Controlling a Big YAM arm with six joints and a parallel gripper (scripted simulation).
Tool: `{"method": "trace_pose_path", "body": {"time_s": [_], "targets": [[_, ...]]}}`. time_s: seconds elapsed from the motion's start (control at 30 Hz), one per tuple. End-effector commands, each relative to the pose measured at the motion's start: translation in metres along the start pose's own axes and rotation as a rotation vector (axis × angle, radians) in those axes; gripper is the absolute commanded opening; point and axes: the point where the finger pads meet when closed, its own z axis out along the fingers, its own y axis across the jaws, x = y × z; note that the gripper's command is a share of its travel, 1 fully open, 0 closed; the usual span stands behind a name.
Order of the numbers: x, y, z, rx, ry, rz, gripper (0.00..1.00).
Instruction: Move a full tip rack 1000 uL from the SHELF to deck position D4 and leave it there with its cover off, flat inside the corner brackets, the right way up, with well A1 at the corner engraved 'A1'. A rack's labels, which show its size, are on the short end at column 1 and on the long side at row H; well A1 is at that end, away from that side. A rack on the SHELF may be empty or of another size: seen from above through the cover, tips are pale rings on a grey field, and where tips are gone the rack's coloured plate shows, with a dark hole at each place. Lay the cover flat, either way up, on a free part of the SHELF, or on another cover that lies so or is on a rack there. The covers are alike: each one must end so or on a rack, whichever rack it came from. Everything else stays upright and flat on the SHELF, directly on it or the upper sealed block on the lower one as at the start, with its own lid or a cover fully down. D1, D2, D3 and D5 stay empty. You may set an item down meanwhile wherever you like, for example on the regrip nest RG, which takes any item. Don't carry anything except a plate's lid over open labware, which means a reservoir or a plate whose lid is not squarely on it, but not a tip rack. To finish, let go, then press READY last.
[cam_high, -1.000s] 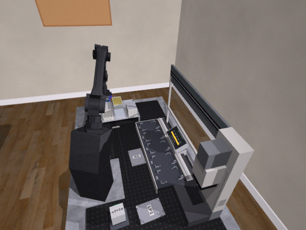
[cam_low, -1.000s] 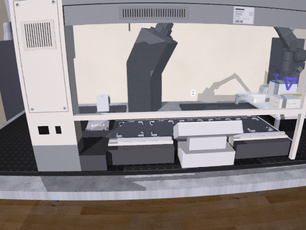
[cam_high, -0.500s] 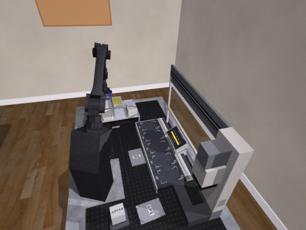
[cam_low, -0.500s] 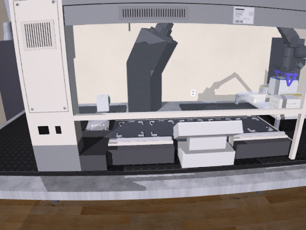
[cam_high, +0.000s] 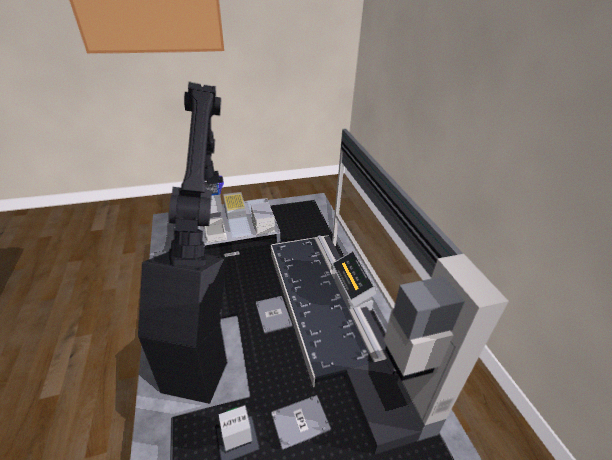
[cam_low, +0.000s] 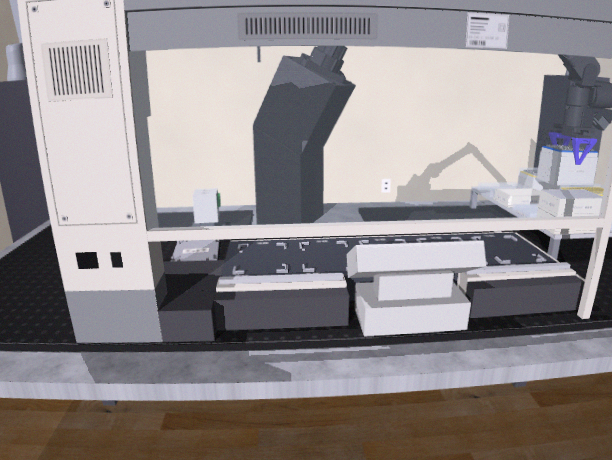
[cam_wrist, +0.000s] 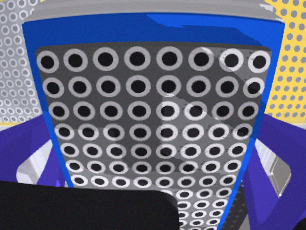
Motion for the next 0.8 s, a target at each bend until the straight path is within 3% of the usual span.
{"method": "trace_pose_path", "body": {"time_s": [0.0, 0.17, 0.4, 0.77], "targets": [[-0.027, 0.006, -0.05, 0.001, -0.07, 0.0, 0.0], [-0.019, 0.008, -0.05, -0.001, -0.054, -0.003, 0.0], [-0.029, 0.005, -0.069, 0.002, -0.076, 0.002, 0.0], [-0.021, 0.007, -0.079, -0.001, -0.062, -0.001, 0.0]]}}
